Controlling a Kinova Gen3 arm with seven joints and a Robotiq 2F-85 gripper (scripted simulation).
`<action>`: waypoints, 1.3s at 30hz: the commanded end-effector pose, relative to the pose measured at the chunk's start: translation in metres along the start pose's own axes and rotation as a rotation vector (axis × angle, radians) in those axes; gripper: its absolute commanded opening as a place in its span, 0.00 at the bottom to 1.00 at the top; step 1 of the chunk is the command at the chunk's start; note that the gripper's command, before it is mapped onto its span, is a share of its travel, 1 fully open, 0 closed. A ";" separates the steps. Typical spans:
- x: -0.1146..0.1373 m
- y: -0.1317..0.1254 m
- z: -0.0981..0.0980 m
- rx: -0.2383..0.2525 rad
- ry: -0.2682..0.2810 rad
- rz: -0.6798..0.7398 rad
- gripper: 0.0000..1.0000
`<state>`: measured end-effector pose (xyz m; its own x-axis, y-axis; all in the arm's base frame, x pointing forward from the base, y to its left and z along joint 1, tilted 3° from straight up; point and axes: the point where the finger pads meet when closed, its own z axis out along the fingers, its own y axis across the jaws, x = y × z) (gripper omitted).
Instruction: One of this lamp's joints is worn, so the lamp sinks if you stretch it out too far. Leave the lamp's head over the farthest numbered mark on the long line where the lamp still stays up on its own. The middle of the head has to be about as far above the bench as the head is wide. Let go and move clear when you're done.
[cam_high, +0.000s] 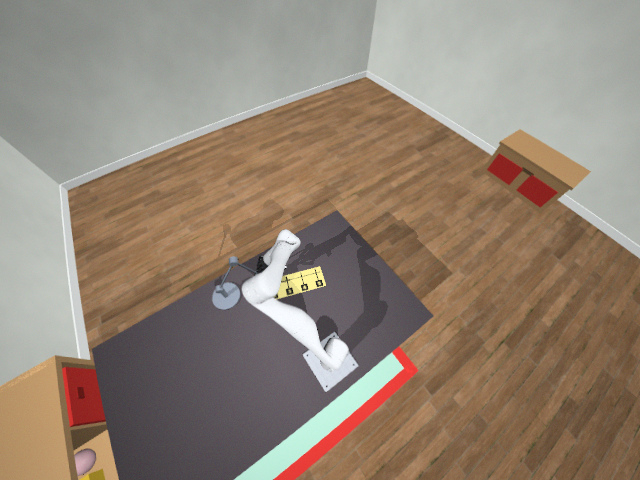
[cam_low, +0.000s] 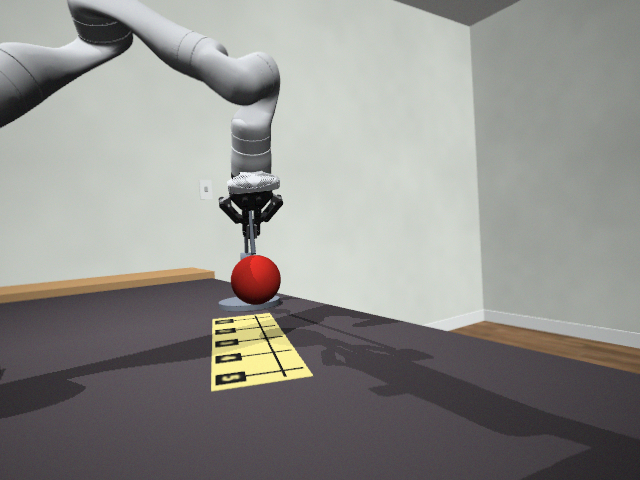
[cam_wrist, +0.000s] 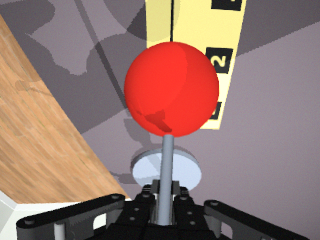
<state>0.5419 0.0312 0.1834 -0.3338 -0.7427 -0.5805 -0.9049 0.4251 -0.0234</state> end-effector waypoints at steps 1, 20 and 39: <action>0.006 -0.001 -0.005 0.002 0.001 0.003 0.00; 0.041 -0.002 -0.026 -0.002 0.001 -0.002 0.00; 0.063 -0.005 -0.041 -0.004 0.001 -0.004 0.00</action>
<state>0.5131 -0.0304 0.1771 -0.3243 -0.7454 -0.5824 -0.9130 0.4077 -0.0134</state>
